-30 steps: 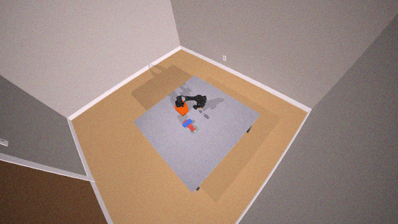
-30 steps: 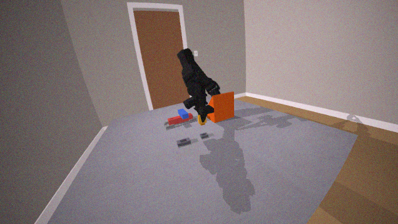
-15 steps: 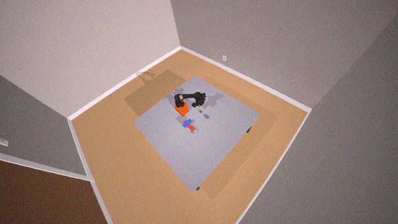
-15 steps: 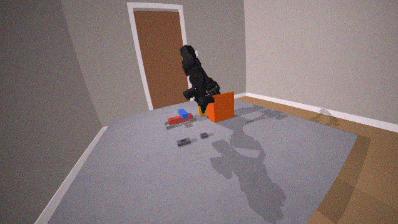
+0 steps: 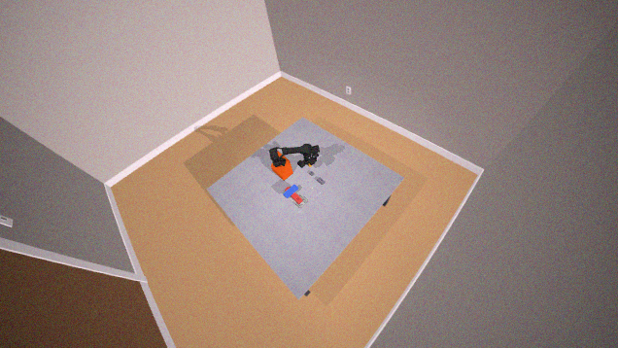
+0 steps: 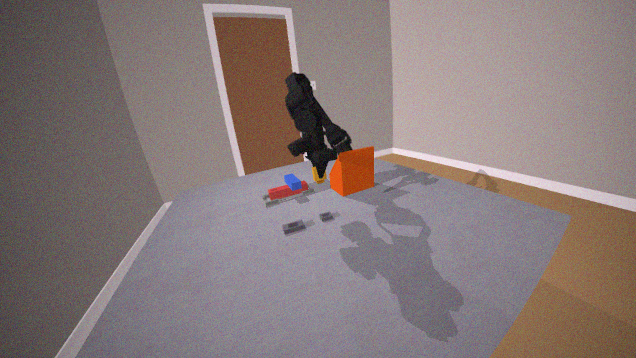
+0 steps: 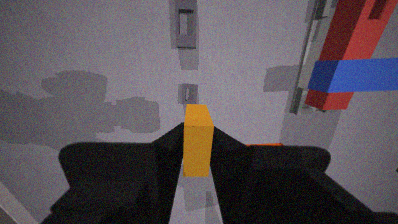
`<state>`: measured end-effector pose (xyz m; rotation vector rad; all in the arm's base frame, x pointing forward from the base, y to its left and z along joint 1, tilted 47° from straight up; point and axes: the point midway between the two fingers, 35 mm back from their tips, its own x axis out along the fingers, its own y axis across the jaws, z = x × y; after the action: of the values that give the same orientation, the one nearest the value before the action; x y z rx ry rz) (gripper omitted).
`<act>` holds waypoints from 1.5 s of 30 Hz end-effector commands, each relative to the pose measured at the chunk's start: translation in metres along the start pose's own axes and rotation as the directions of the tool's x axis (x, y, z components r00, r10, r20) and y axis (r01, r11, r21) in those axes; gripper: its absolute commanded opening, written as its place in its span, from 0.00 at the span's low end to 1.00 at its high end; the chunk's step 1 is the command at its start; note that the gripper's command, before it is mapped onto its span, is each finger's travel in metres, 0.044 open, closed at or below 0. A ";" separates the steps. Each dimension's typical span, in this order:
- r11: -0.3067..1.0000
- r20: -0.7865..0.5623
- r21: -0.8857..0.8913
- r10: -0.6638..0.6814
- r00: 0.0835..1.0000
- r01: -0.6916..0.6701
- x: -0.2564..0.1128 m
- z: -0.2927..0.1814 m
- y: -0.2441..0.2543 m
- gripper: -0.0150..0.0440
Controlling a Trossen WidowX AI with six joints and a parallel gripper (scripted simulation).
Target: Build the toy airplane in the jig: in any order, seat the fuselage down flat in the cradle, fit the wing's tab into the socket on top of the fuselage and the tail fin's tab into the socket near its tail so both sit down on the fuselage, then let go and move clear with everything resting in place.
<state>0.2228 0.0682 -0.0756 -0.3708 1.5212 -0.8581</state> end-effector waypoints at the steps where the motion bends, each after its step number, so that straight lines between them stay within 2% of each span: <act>1: 1.000 -0.003 -0.003 0.014 1.000 -0.014 -0.001 0.008 -0.005 0.25; 45: 0.996 0.004 -0.048 0.076 0.997 -0.075 0.008 0.088 -0.079 0.25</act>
<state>0.2804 -0.0081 -0.0262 -0.3452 1.5496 -0.7668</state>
